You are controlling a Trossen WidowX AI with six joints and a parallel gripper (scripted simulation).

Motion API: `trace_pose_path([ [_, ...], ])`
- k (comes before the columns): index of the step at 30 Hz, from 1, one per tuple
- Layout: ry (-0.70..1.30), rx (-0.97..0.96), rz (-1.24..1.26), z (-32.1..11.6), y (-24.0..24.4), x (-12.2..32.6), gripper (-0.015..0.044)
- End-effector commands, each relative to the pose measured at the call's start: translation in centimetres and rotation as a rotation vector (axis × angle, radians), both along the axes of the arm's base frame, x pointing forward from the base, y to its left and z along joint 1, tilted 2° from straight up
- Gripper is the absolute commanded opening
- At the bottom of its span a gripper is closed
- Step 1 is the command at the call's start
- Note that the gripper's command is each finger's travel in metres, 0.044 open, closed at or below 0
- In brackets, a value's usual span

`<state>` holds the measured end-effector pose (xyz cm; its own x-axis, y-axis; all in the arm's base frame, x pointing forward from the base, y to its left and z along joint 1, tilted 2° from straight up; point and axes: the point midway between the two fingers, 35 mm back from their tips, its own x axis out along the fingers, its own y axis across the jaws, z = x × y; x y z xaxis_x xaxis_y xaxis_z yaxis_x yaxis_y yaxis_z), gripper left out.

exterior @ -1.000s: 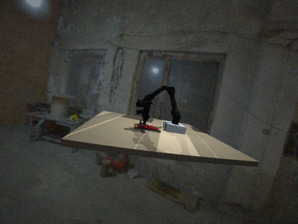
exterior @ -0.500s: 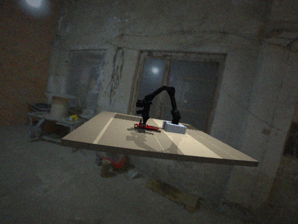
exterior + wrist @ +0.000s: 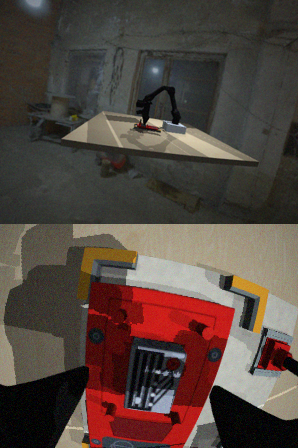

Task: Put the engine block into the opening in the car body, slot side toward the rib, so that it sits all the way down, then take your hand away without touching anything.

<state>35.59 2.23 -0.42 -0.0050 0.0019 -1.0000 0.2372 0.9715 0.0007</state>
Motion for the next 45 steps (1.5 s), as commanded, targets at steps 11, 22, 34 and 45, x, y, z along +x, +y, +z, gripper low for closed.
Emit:
trace_pose_path([
  [11,-0.001,0.003,0.003,1.4,-0.1,0.0,0.044],
  [22,-0.001,0.003,0.003,1.4,-0.1,0.0,0.0177],
  [34,-0.001,0.003,0.003,1.4,-0.1,0.0,0.0],
  [45,-0.001,0.003,0.003,1.4,-0.1,0.0,0.0],
])
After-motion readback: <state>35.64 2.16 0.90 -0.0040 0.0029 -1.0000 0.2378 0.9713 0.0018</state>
